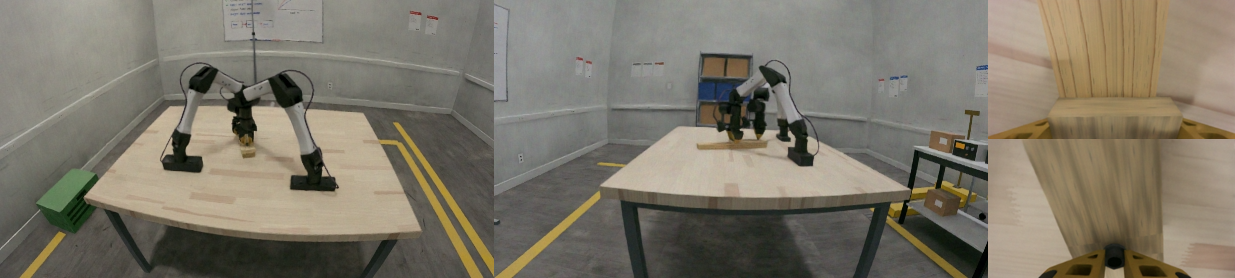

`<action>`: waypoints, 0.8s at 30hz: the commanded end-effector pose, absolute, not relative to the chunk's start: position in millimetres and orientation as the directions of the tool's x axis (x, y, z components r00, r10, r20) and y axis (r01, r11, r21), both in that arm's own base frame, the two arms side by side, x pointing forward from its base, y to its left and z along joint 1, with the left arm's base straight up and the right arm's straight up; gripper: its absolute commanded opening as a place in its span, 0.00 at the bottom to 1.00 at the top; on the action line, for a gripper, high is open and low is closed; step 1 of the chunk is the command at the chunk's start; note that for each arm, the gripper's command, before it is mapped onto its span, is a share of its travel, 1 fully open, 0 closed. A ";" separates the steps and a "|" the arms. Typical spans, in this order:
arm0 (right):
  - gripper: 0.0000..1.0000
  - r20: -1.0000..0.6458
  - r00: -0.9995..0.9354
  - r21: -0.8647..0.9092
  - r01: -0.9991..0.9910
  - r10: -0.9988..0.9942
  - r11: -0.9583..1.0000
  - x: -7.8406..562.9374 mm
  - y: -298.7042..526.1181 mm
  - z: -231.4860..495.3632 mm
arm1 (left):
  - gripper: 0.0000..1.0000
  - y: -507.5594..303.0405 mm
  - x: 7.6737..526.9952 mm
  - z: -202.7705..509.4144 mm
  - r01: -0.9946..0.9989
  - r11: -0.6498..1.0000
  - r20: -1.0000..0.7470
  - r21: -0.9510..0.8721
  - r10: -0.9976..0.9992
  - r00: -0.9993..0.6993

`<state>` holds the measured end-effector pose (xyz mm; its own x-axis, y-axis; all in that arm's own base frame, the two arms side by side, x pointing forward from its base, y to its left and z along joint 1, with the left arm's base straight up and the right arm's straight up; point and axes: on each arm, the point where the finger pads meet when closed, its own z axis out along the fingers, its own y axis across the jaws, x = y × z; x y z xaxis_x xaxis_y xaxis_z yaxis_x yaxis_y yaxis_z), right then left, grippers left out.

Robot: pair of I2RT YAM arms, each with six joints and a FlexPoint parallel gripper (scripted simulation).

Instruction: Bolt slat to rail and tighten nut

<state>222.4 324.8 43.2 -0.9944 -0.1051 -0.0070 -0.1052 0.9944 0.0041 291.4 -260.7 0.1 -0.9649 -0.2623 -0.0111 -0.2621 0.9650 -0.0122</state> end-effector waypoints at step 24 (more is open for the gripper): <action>0.14 0.003 -0.630 0.012 0.776 0.776 0.630 226.2 328.6 47.4 | 0.67 -264.1 293.4 5.5 -0.261 0.965 -0.020 -0.028 -0.262 -0.965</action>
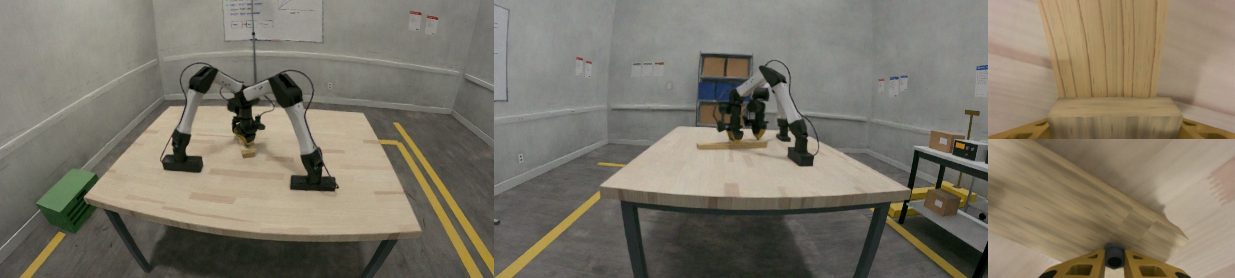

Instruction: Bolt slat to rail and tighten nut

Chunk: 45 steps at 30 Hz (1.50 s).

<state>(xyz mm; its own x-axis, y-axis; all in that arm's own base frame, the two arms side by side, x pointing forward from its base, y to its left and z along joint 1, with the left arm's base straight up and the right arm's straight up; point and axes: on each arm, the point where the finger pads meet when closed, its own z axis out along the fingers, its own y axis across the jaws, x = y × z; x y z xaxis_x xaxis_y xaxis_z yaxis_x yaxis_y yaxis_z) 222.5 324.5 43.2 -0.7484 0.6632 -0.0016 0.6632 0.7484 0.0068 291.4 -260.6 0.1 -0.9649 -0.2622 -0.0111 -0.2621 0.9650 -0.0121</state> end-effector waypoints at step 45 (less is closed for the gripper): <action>0.36 0.002 -0.594 0.012 0.805 0.805 0.594 223.0 325.3 45.3 | 0.67 -264.1 293.4 5.5 -0.261 0.965 -0.020 -0.028 -0.262 -0.965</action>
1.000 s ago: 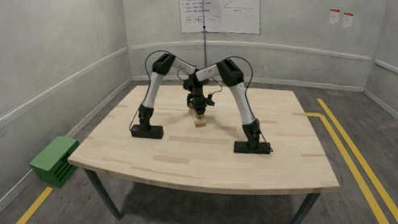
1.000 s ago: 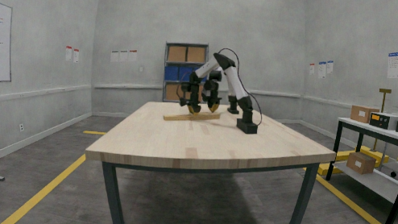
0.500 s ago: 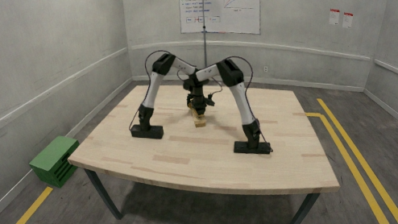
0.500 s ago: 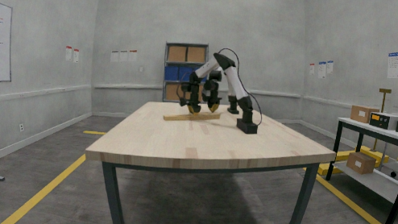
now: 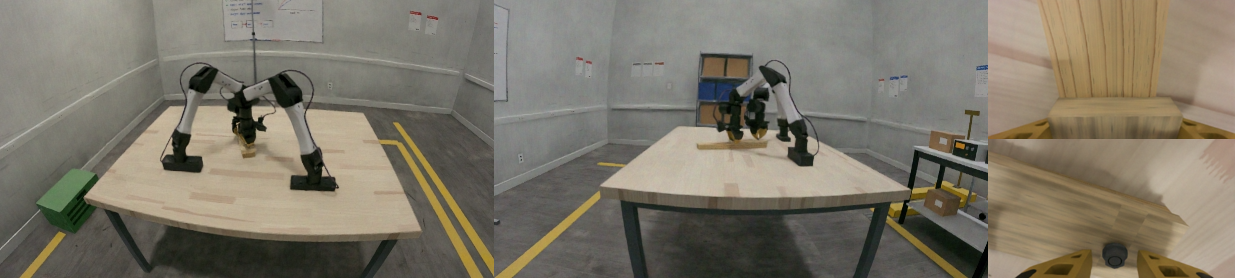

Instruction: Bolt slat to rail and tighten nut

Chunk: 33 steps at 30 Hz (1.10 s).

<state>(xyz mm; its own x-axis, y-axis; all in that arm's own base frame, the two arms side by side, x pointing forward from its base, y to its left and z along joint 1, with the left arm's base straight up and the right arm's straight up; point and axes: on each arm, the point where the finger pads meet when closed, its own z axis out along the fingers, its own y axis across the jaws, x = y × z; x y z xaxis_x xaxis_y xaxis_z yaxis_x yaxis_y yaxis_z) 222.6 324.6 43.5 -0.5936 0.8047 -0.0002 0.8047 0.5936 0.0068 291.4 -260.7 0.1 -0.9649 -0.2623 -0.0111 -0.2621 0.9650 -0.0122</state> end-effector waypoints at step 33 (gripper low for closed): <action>0.36 -0.019 -0.760 0.002 -0.650 -0.650 0.760 223.6 326.7 51.0 | 0.67 -264.1 293.4 5.5 -0.261 0.965 -0.020 -0.028 -0.262 -0.965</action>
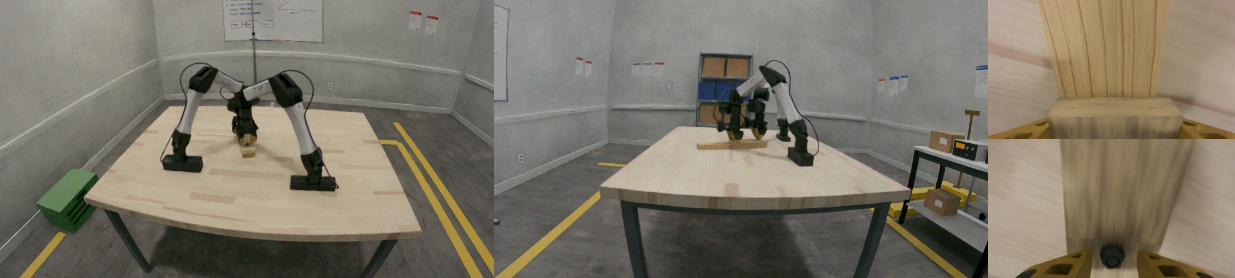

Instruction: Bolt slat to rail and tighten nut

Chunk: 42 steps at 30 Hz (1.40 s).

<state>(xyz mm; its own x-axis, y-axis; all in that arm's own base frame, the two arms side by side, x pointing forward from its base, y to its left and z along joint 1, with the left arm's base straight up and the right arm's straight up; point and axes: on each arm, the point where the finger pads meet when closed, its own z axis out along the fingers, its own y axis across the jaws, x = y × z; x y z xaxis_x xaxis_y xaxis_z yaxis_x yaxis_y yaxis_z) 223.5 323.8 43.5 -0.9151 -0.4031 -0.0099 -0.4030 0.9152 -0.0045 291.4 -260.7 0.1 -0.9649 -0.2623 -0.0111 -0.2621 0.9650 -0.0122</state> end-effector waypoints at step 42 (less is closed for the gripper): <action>0.36 -0.004 0.566 -0.011 -0.824 -0.824 -0.566 223.1 326.4 52.8 | 0.67 -264.1 293.4 5.5 -0.261 0.965 -0.020 -0.028 -0.262 -0.965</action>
<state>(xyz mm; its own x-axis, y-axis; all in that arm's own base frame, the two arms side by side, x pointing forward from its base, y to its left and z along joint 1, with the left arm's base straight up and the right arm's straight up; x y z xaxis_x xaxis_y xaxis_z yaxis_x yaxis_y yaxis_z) 223.8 323.7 45.2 0.5473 -0.8369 0.0073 -0.8368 -0.5474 -0.0081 291.4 -260.7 0.1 -0.9649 -0.2623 -0.0111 -0.2621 0.9650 -0.0122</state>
